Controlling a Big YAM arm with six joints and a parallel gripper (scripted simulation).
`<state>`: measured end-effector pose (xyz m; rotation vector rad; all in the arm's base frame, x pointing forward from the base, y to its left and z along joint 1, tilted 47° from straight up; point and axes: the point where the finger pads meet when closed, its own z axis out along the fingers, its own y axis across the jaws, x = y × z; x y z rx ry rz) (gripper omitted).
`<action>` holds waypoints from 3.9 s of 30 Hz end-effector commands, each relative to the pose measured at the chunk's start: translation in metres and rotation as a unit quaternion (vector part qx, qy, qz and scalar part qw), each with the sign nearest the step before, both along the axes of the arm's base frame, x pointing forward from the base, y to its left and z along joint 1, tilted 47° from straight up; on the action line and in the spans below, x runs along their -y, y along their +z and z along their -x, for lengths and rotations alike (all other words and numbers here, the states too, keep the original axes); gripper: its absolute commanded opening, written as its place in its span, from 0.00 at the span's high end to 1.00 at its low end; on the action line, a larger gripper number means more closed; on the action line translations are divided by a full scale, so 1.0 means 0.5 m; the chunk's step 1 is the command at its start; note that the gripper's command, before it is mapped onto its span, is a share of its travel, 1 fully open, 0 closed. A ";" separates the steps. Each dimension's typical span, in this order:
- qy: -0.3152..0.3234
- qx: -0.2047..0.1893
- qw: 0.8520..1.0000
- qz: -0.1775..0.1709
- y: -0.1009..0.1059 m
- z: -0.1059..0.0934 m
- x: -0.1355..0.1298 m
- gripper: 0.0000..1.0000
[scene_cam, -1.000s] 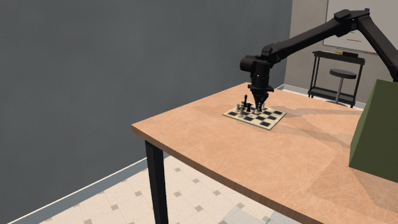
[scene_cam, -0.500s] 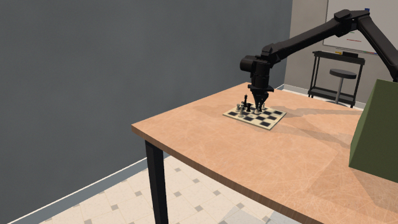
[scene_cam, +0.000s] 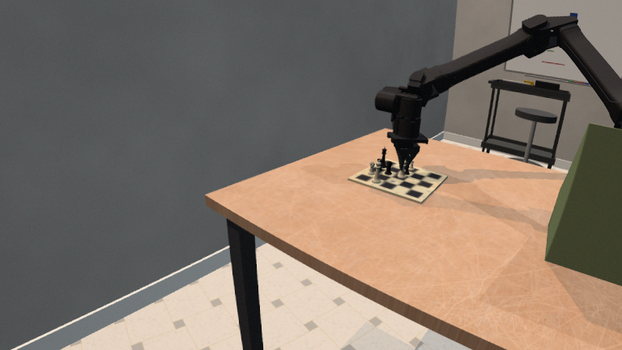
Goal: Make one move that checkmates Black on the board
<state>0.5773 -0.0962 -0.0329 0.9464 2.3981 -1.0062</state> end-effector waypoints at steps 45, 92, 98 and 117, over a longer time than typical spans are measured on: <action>-0.184 0.204 0.961 -0.022 0.189 -0.093 -0.091 1.00; -0.246 0.257 0.934 -0.025 0.045 -0.093 0.046 1.00; -0.233 0.258 0.937 -0.029 0.041 -0.103 0.018 1.00; -0.238 0.255 0.937 -0.026 0.040 -0.096 0.029 1.00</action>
